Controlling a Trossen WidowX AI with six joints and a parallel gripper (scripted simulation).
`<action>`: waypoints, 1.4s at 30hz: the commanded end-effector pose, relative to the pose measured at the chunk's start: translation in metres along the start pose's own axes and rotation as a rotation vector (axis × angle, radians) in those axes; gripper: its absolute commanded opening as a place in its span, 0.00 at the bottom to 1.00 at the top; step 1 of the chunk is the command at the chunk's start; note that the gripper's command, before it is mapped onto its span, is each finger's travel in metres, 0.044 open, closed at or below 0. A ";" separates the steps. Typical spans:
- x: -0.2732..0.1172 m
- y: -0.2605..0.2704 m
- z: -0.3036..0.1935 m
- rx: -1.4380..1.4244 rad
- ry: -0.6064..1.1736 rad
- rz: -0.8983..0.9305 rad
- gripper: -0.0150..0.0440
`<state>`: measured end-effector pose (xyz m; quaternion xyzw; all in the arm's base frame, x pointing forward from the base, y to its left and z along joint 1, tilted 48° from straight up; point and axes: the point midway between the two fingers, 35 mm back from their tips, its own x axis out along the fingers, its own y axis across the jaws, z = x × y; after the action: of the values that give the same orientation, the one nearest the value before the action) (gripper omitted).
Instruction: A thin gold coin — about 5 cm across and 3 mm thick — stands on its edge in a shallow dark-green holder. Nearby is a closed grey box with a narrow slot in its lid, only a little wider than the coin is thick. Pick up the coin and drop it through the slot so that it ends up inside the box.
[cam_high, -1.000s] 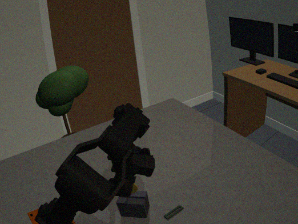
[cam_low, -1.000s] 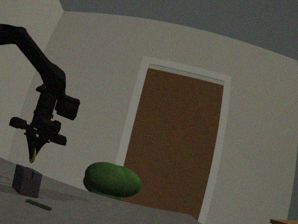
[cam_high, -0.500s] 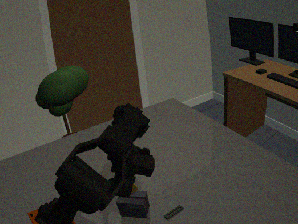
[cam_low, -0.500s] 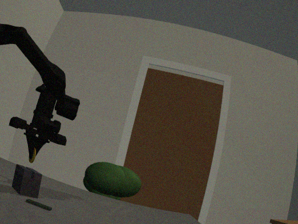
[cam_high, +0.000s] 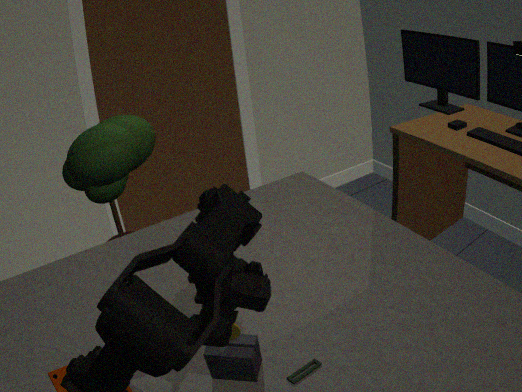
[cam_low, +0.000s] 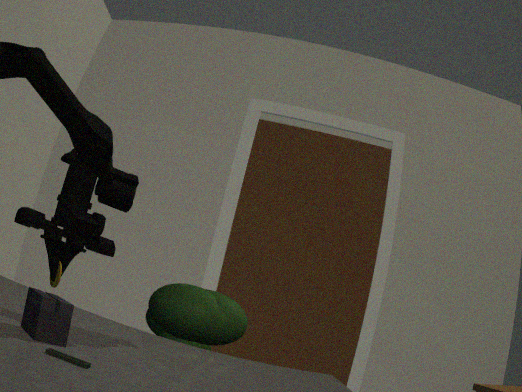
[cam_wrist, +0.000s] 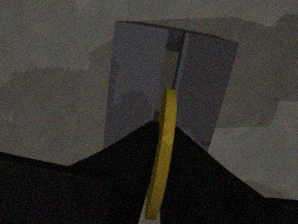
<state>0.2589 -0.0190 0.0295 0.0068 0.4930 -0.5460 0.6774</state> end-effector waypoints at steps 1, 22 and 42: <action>0.003 -0.002 -0.001 -0.011 -0.003 -0.006 0.25; 0.013 -0.002 -0.001 -0.010 -0.003 -0.006 0.25; 0.013 0.000 0.000 0.000 0.000 0.000 0.53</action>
<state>0.2575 -0.0289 0.0208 0.0067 0.4931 -0.5458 0.6775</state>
